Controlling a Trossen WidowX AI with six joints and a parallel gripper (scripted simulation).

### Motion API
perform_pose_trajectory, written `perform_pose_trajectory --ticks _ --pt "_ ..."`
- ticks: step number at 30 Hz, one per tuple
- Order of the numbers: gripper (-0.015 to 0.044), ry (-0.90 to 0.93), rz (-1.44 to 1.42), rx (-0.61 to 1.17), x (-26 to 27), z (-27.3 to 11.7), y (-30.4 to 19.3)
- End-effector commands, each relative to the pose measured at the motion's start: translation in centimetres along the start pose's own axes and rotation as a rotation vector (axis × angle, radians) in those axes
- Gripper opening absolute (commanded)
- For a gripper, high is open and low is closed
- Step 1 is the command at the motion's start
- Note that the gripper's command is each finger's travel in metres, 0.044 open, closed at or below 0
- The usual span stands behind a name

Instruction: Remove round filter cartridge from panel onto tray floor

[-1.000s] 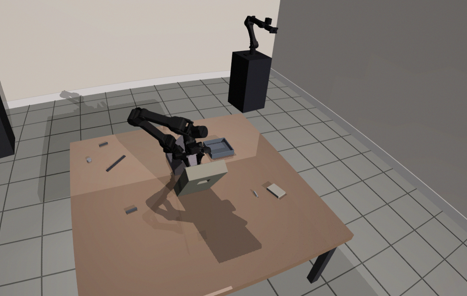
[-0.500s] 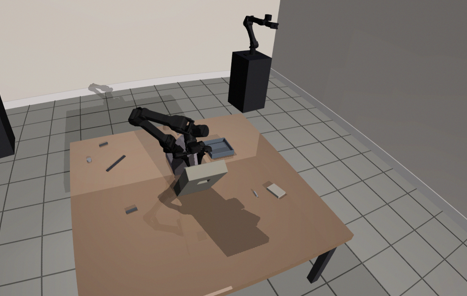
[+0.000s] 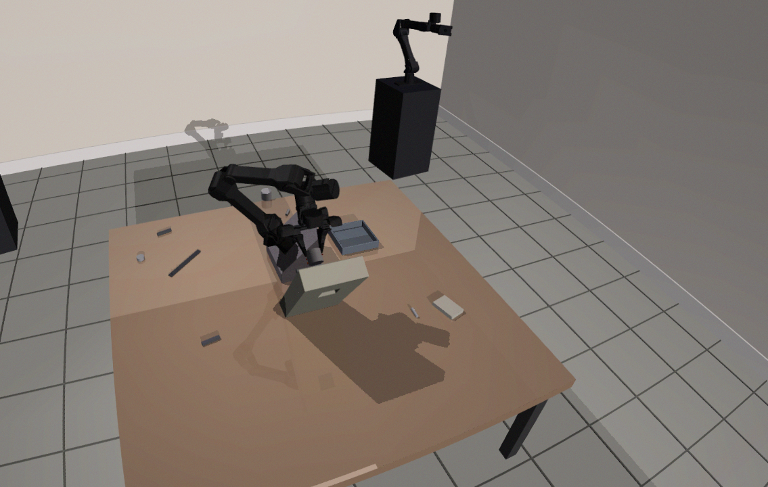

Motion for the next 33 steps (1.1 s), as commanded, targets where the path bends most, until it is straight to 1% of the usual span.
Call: perform_pose_trajectory --ticks 1,5,8,23,26,27,28,33 --pt "0.0 0.001 0.003 -0.008 0.0 -2.8 0.0" --pt "0.0 -0.004 0.003 -0.009 -0.1 -4.2 -0.1" --pt "0.0 -0.003 0.003 -0.009 0.6 -4.1 0.2" --pt "0.0 0.0 0.007 -0.011 8.3 -2.7 1.8" --pt "0.0 0.0 0.007 -0.011 8.7 -2.6 1.8" --pt "0.0 -0.003 -0.009 -0.001 7.8 -2.6 1.6" --pt "0.0 0.009 -0.027 0.001 8.1 -2.7 1.5" --pt "0.0 0.12 -0.213 0.005 11.1 -3.7 0.6"
Point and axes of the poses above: the point midway between the two fingers, 35 mm back from their tips, its own z axis out along the fingers, its own x axis across the jaws, y = z × x, the point moved 7 cm from there along -z, back along the fingers, and after that the axes turned 12 degrees about -z, right-handed, at the moved point
